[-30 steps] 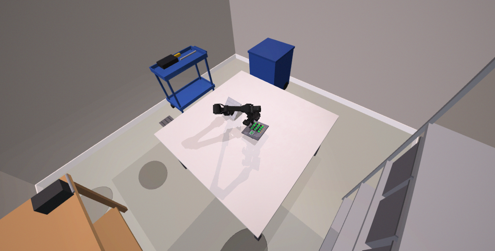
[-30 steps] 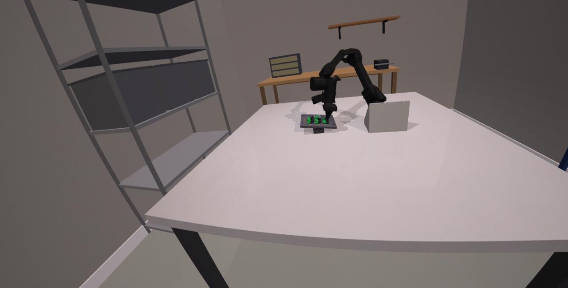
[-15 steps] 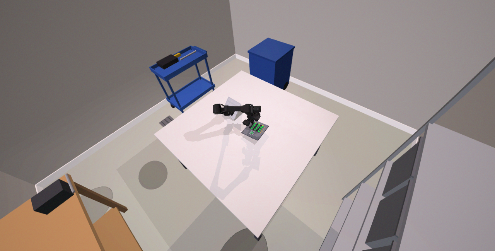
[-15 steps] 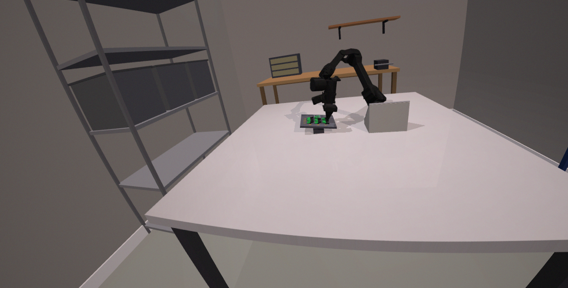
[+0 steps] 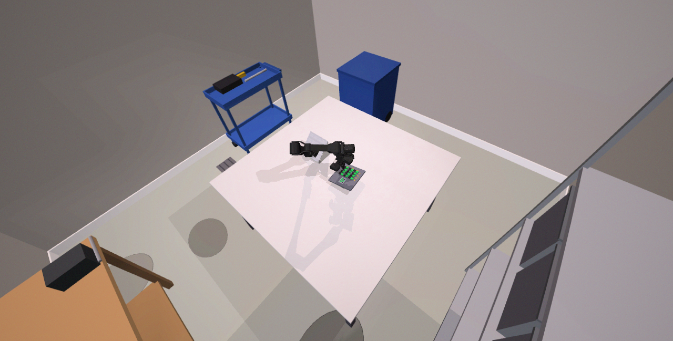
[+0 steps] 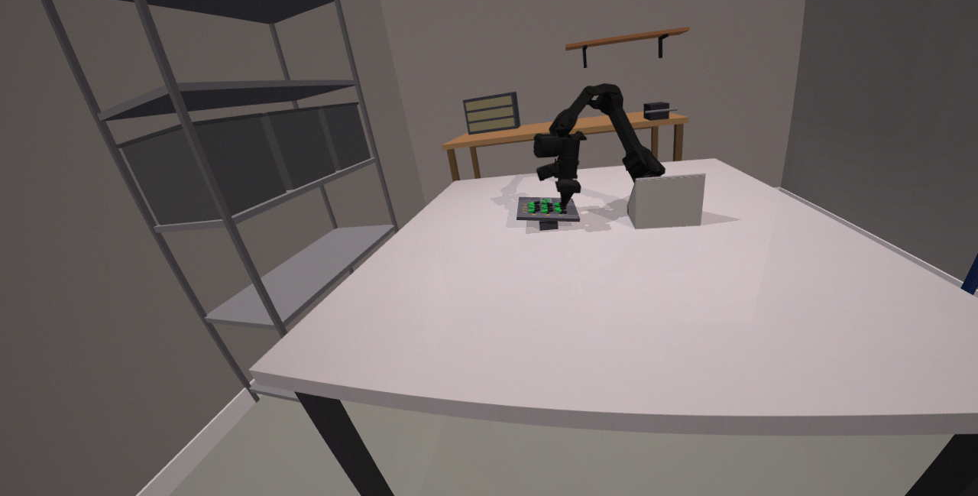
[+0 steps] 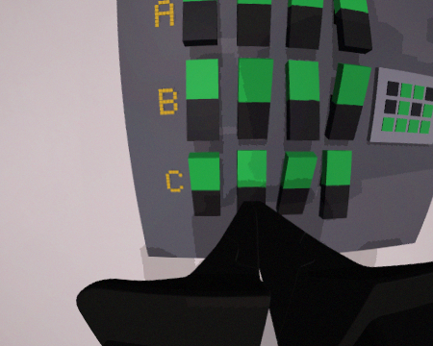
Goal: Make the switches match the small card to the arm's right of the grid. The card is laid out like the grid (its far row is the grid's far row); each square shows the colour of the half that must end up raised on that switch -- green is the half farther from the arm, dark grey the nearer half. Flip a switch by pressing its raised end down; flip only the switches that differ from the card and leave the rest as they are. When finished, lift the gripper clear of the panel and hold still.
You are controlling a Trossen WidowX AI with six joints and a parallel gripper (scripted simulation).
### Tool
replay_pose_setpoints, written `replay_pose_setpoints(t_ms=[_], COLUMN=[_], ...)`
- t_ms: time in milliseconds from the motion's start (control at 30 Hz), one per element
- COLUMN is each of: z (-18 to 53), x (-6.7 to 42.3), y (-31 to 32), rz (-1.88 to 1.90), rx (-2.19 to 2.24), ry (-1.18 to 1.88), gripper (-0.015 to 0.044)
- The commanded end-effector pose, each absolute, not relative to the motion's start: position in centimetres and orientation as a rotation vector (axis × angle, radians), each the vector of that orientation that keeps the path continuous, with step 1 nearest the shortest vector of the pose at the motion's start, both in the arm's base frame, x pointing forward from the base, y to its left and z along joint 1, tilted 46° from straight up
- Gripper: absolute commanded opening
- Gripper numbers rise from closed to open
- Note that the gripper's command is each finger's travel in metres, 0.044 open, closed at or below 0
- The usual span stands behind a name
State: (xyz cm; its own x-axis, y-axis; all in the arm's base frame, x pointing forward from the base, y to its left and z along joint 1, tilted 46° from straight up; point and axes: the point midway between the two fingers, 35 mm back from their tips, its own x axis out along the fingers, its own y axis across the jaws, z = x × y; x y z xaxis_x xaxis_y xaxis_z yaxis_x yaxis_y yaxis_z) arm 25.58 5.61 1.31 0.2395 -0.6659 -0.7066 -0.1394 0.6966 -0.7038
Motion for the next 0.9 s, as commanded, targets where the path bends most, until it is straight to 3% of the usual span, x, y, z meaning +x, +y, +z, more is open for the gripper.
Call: replay_pose_setpoints(t_ms=[0,867], z=[1.25,1.0], x=[25.61,25.69], y=[5.52,5.28], rz=[-0.41,-0.41], rx=[-0.768,-0.768], ry=[1.305,1.305], gripper=[0.0,0.0])
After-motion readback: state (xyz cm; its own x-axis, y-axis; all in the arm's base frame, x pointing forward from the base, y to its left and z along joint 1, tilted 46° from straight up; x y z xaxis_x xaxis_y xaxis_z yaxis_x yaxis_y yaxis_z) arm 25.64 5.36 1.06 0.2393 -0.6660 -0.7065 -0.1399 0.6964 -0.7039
